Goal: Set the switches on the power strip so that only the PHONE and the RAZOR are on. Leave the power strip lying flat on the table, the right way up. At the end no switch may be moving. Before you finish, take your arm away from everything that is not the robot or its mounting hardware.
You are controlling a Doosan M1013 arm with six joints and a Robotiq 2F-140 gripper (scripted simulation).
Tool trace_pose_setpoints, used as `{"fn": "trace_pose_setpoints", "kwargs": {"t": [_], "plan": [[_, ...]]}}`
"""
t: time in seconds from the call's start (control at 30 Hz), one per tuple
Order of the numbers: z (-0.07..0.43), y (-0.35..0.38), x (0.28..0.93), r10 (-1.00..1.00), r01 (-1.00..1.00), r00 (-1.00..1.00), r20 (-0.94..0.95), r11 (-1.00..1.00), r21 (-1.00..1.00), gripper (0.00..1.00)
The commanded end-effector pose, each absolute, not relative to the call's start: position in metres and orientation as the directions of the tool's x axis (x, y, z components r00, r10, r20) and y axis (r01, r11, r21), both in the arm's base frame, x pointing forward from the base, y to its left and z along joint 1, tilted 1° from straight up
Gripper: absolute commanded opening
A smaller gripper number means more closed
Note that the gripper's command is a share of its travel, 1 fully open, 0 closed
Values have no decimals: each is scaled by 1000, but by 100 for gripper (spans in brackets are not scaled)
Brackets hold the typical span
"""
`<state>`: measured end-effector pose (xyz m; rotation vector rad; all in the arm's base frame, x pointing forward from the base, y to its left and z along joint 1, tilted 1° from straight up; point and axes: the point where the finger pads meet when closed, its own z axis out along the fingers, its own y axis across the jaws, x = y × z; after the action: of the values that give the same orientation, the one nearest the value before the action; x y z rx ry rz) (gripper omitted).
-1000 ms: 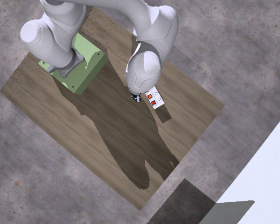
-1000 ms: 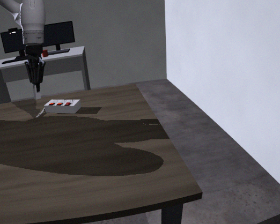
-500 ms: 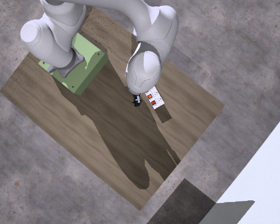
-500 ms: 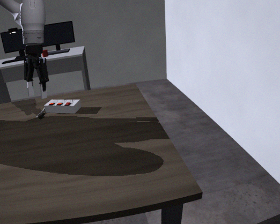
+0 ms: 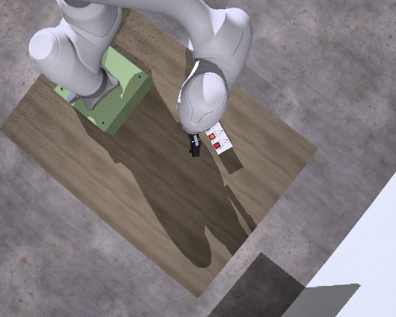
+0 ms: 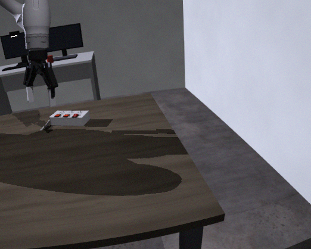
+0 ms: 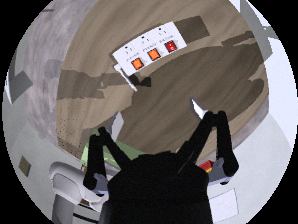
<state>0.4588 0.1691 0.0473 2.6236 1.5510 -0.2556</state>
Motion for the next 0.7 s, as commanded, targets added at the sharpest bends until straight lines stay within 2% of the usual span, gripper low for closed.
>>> {"fn": "trace_pose_setpoints", "kwargs": {"t": [0.0,0.1,0.23,0.33,0.67], "plan": [[50,172,459,864,877,470,-178,-480,-14,100],[48,176,461,863,873,480,-155,-487,-8,100],[40,213,489,815,814,572,96,-578,57,100],[41,221,498,790,791,591,163,-608,75,100],[41,221,498,788,789,592,167,-609,76,100]]}}
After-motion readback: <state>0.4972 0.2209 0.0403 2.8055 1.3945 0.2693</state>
